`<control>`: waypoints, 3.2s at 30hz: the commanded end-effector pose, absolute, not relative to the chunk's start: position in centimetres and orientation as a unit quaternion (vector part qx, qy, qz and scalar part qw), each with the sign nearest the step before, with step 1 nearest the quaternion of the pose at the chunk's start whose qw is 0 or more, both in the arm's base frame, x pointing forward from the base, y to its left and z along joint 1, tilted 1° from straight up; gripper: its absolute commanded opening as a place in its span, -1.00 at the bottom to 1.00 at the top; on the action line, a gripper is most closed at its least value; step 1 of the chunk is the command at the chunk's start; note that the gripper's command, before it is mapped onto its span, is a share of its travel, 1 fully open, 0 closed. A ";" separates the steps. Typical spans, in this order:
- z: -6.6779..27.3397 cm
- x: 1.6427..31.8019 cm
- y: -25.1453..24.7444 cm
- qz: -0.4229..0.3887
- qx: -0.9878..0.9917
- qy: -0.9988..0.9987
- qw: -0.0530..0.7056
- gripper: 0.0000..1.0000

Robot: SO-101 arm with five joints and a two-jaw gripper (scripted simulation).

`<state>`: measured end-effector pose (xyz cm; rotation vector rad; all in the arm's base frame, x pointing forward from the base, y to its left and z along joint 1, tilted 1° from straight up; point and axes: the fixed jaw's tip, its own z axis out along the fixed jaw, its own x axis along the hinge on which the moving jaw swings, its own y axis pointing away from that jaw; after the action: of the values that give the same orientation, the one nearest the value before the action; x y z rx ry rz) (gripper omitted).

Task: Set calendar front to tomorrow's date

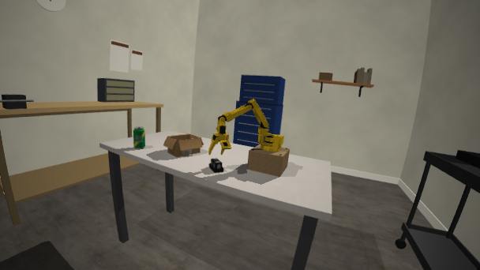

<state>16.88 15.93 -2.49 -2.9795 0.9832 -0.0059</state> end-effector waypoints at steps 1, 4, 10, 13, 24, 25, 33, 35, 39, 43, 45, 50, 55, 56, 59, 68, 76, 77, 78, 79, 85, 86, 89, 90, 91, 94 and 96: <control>-2.6 16.9 15.7 0.001 -0.946 0.323 -0.002 -0.30; -2.6 16.9 15.7 0.001 -0.946 0.323 -0.002 -0.30; -2.6 16.9 15.7 0.001 -0.946 0.323 -0.002 -0.30; -2.7 17.0 15.7 0.001 -0.946 0.323 -0.002 -0.30; -3.4 17.0 15.8 0.001 -0.946 0.323 -0.002 -0.30; -3.6 17.0 15.8 0.001 -0.946 0.323 -0.002 -0.30; -4.8 17.0 15.8 0.001 -0.946 0.323 -0.002 -0.30; -5.2 17.0 15.8 0.001 -0.946 0.323 -0.002 -0.30; -5.8 17.0 15.8 0.001 -0.946 0.323 -0.002 -0.30; -6.0 17.0 15.7 0.001 -0.946 0.323 -0.002 -0.30; -6.2 17.0 15.7 0.001 -0.946 0.323 -0.002 -0.30; -6.5 17.0 15.7 0.001 -0.946 0.323 -0.002 -0.30; -6.6 17.0 15.7 0.001 -0.946 0.323 -0.002 -0.30; -6.6 17.0 15.7 0.001 -0.946 0.323 -0.002 -0.30; -6.6 17.0 15.7 0.001 -0.946 0.323 -0.002 -0.30; -6.6 17.0 15.8 0.001 -0.946 0.323 -0.002 -0.32; -6.6 17.1 15.9 0.001 -0.946 0.323 -0.002 -0.37; -6.6 17.2 15.9 0.001 -0.946 0.323 -0.002 -0.38; -6.6 17.2 16.0 0.001 -0.946 0.323 -0.002 -0.39; -6.6 17.2 16.0 0.001 -0.946 0.323 -0.002 -0.40; -6.6 17.4 16.2 0.001 -0.946 0.323 -0.002 -0.47; -6.6 17.4 16.2 0.001 -0.946 0.323 -0.002 -0.48; -6.6 17.4 16.3 0.001 -0.946 0.323 -0.002 -0.51; -6.6 17.5 16.3 0.001 -0.946 0.323 -0.002 -0.52; -6.6 17.5 16.3 0.001 -0.946 0.323 -0.002 -0.52; -6.6 17.5 16.4 0.001 -0.946 0.323 -0.002 -0.54; -6.6 17.5 16.4 0.001 -0.946 0.323 -0.002 -0.55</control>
<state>17.57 16.53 -6.49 -2.9745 0.9911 -0.0078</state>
